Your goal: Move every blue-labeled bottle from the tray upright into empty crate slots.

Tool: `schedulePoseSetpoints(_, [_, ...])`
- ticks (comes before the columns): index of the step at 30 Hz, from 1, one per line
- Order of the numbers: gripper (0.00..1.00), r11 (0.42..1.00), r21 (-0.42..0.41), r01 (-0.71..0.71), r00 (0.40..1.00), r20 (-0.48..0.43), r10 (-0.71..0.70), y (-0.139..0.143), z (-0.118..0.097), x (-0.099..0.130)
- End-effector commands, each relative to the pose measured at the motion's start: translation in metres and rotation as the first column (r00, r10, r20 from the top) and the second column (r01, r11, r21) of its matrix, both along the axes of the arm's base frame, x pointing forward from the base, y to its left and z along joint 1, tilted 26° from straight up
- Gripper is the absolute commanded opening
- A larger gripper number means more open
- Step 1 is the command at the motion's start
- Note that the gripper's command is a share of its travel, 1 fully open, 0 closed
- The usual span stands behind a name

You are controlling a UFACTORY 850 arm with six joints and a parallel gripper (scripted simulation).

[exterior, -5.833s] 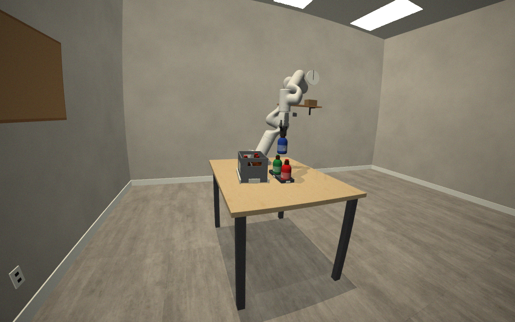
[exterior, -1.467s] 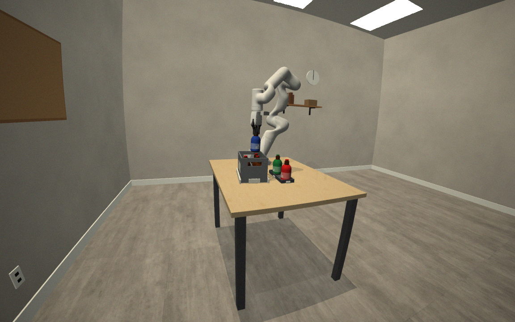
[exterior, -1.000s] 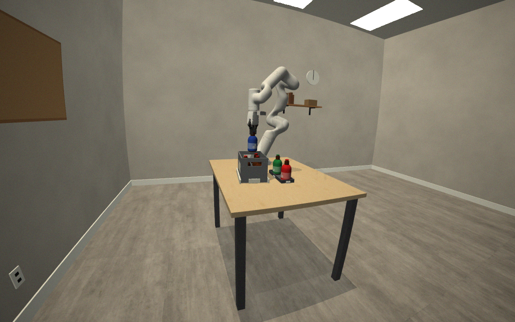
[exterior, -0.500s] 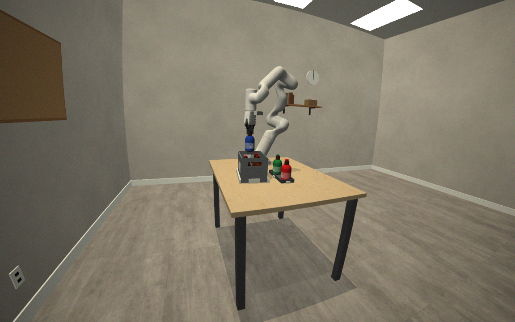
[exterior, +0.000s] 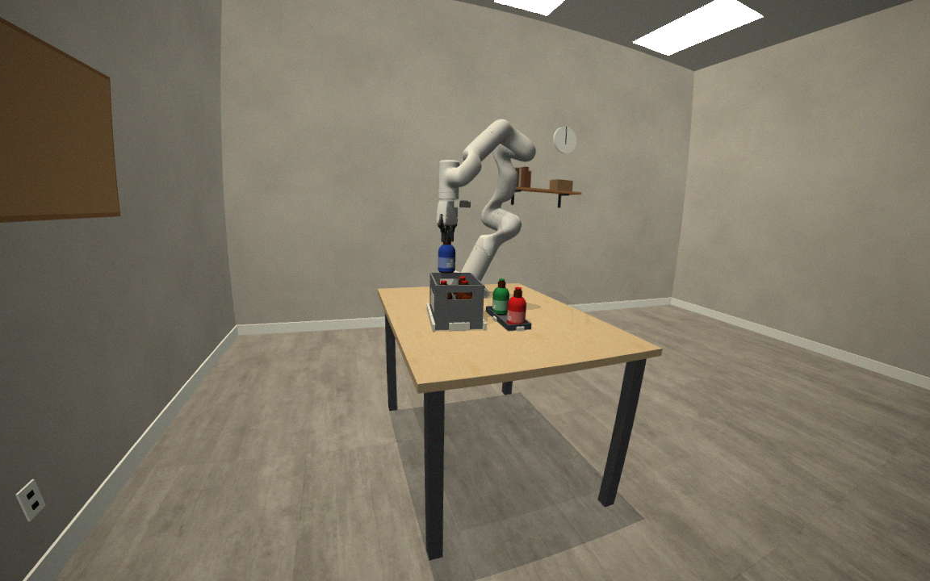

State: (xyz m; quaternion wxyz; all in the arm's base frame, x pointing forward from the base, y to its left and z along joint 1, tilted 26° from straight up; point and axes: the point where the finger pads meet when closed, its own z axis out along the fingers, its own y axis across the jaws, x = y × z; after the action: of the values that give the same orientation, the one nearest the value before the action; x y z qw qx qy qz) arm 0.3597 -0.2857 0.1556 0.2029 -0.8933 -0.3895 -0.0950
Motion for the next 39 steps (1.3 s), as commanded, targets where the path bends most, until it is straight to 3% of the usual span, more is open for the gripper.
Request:
schedulePoseSetpoints(1, [0.0, 1.0, -0.002, 0.0, 1.0, 0.002, 0.0, -0.005, -0.001, -0.001])
schedulePoseSetpoints(39, [0.0, 1.0, -0.002, 0.0, 1.0, 0.002, 0.0, -0.016, -0.007, -0.008])
